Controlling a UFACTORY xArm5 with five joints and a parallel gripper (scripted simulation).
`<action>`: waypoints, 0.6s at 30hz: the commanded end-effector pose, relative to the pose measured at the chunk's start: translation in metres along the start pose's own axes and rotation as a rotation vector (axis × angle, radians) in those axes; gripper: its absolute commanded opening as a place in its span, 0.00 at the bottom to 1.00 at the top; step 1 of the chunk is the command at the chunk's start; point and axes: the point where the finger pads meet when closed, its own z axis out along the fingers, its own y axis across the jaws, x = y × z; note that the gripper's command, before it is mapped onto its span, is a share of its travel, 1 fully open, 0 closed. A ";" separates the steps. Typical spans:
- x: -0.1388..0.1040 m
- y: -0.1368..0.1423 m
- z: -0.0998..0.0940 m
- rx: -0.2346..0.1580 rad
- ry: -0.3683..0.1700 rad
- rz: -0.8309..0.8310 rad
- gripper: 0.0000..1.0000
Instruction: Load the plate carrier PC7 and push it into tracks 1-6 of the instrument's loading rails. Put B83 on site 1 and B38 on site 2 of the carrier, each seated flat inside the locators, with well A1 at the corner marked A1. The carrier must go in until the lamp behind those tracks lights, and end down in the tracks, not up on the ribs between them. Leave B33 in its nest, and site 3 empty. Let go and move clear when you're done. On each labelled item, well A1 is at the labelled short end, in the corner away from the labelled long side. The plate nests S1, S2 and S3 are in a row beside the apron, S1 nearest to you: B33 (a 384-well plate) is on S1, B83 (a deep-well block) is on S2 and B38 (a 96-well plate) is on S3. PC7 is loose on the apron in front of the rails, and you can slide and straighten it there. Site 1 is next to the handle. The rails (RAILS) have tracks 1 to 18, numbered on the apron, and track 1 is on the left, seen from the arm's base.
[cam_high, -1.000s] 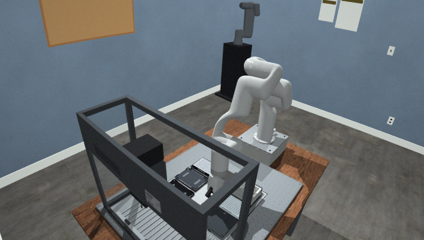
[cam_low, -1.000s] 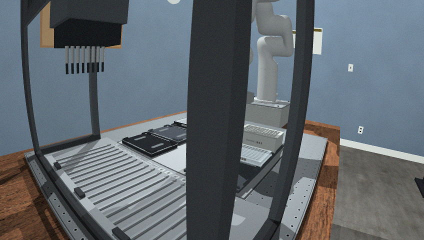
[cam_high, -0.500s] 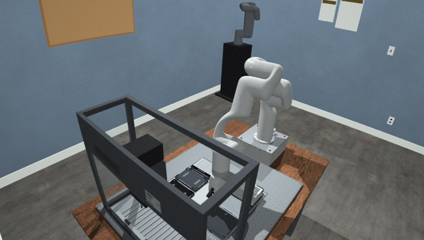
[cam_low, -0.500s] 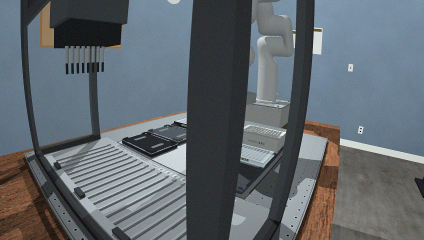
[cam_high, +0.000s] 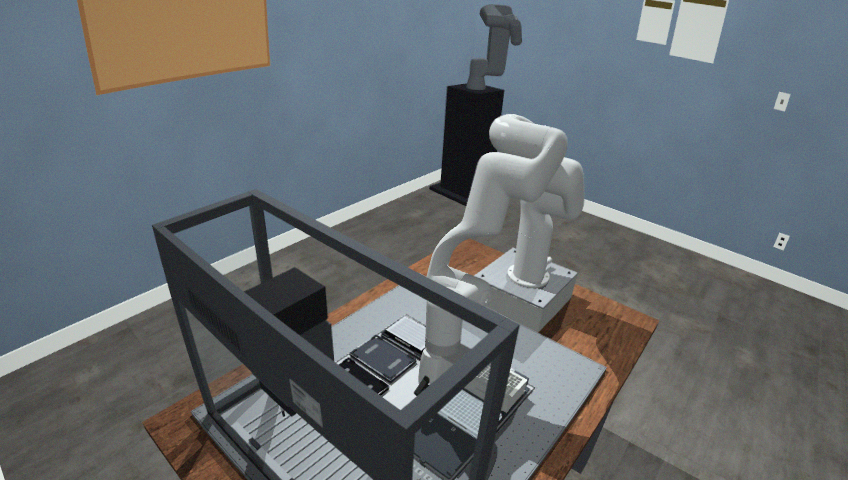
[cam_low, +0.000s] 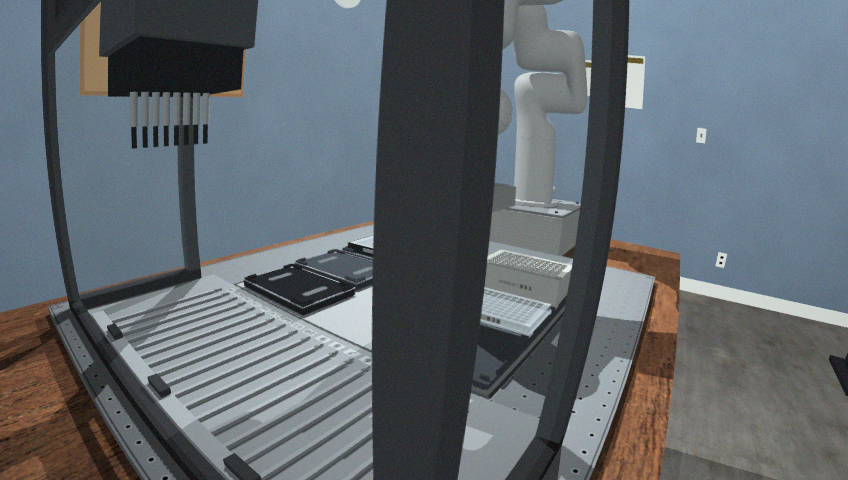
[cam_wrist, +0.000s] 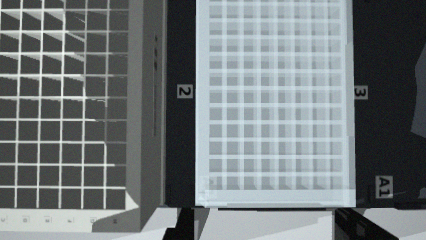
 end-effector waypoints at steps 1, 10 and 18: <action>0.000 0.002 -0.001 -0.007 -0.027 0.000 1.00; 0.000 0.002 -0.001 -0.007 -0.027 0.000 1.00; -0.004 0.002 -0.001 -0.007 -0.027 0.000 1.00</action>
